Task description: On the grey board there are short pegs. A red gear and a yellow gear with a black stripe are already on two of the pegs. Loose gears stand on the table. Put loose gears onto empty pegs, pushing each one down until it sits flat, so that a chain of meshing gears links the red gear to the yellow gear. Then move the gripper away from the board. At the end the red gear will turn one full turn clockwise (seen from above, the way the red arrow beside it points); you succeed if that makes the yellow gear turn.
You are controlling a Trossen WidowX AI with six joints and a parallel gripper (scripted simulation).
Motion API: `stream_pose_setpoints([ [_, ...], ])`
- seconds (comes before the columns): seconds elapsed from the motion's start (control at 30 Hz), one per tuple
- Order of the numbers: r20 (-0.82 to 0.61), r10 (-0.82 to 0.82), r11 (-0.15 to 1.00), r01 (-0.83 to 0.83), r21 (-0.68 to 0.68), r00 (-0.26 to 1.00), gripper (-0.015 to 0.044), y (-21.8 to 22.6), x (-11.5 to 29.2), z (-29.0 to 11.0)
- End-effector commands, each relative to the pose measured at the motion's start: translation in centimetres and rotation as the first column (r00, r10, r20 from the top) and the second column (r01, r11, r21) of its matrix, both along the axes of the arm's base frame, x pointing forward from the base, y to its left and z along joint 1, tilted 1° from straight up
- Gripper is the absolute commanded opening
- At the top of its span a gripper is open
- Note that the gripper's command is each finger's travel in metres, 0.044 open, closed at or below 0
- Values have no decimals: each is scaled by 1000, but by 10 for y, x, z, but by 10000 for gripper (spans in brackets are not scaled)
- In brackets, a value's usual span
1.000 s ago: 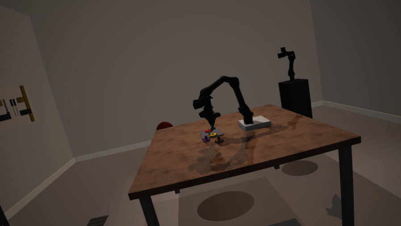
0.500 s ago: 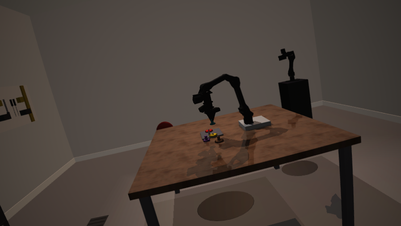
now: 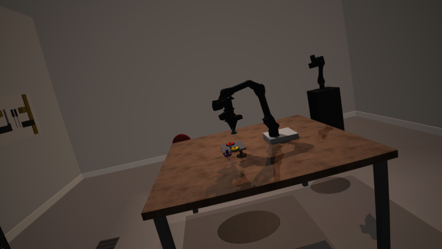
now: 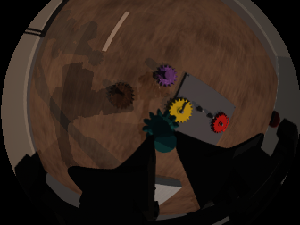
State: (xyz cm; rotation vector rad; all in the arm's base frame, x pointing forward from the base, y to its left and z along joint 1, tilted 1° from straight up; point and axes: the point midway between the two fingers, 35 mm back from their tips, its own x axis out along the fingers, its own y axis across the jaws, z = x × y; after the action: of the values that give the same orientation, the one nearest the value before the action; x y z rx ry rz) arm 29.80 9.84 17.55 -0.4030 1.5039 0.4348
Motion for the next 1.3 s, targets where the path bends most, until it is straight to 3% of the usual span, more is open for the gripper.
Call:
stream_pose_setpoints([
  [0.0,3,0,1000,0,4,1000,0,-7,4,-3],
  [1.27,0,-10,1000,10,2,1000,0,-95,34,-51],
])
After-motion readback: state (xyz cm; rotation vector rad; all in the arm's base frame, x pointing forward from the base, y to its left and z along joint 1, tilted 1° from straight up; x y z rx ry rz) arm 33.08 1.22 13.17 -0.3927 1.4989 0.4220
